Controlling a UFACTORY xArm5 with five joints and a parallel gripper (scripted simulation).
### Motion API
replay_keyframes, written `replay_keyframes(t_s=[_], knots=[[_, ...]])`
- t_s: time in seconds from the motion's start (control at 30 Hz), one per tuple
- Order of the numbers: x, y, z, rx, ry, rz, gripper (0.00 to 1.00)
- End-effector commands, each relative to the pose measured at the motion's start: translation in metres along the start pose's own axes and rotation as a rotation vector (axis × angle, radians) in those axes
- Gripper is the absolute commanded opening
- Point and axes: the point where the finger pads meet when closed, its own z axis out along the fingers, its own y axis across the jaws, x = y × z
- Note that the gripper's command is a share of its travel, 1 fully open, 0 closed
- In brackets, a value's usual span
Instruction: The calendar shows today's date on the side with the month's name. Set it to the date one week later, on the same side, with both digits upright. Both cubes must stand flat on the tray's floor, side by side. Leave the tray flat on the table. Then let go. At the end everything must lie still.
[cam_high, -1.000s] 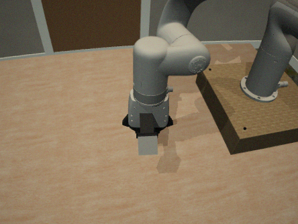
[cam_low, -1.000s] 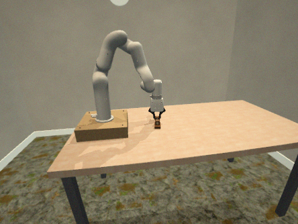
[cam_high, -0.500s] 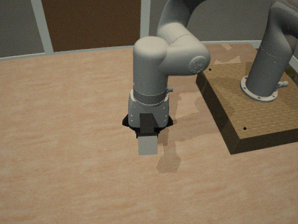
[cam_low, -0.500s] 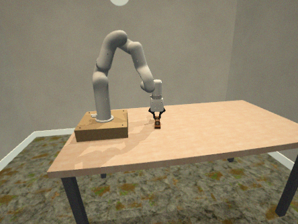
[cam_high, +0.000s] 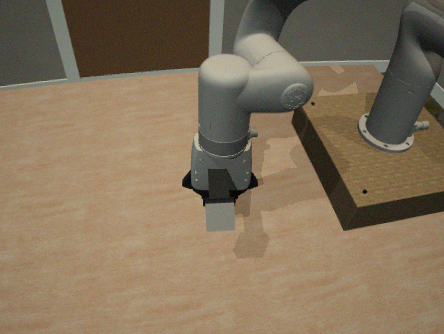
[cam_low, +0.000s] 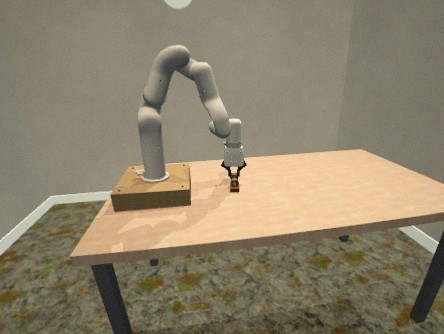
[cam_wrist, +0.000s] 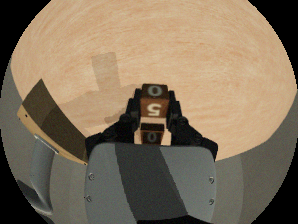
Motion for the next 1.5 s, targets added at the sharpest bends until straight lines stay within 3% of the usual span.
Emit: replay_keyframes(t_s=[0.0, 0.23, 0.67, 1.13, 1.33, 1.47], knots=[[0.0, 0.001, -0.001, -0.003, 0.001, 0.0, 0.29], [0.0, 0.001, -0.001, -0.003, 0.001, 0.0, 0.29], [0.0, 0.001, -0.001, -0.003, 0.001, 0.0, 0.49], [0.0, 0.001, -0.002, -0.003, 0.001, 0.0, 0.49], [0.0, 0.001, -0.011, -0.003, 0.001, 0.0, 0.49], [0.0, 0.001, -0.028, -0.003, 0.001, 0.0, 0.49]])
